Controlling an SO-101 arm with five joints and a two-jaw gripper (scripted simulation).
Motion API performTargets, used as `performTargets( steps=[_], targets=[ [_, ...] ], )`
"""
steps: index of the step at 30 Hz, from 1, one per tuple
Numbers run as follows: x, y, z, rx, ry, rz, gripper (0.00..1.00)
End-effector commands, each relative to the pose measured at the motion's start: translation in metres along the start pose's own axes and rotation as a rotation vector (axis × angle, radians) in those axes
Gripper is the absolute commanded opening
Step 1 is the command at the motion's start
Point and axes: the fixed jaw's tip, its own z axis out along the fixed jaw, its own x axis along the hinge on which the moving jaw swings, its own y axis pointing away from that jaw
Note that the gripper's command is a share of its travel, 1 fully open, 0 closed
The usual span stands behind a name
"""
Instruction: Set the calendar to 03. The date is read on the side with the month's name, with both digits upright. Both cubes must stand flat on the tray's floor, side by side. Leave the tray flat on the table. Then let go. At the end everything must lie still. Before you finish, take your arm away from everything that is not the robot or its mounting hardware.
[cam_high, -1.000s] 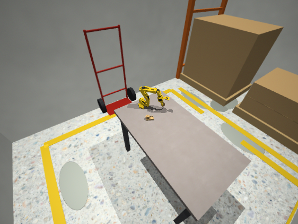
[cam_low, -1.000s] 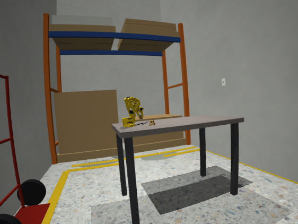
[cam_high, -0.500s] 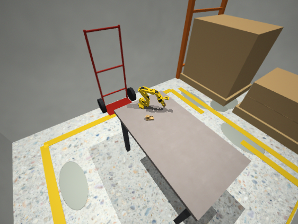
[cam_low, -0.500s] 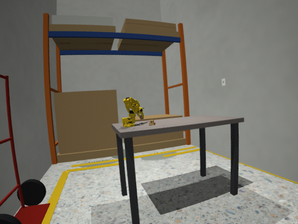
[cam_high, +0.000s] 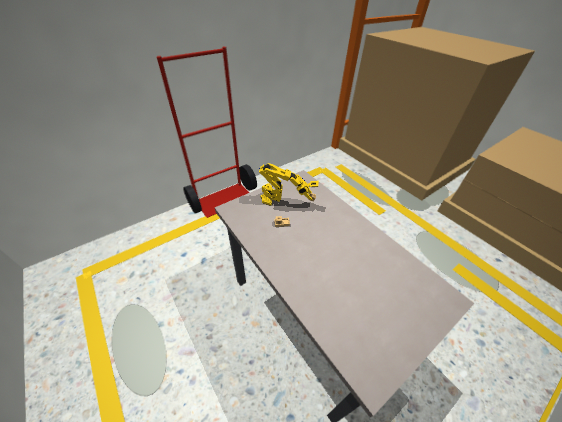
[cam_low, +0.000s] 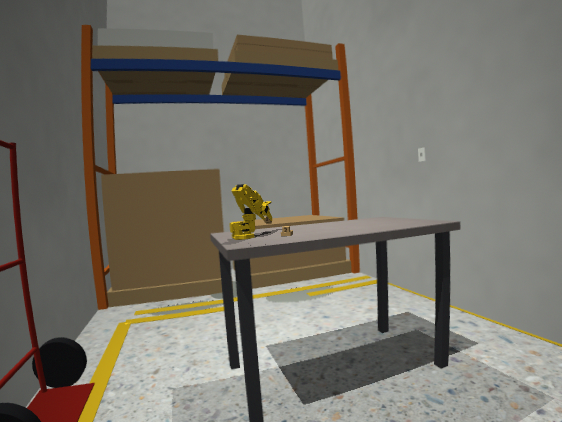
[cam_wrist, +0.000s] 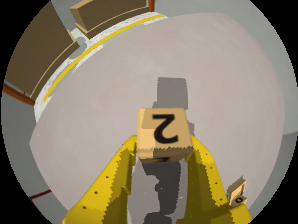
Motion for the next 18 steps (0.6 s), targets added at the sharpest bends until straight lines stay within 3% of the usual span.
performTargets(
  steps=[1, 18],
  targets=[
    [-0.01, 0.0, -0.003, -0.002, -0.058, -0.007, 0.0],
    [-0.018, 0.0, 0.009, -0.005, -0.168, -0.011, 0.0]
  ],
)
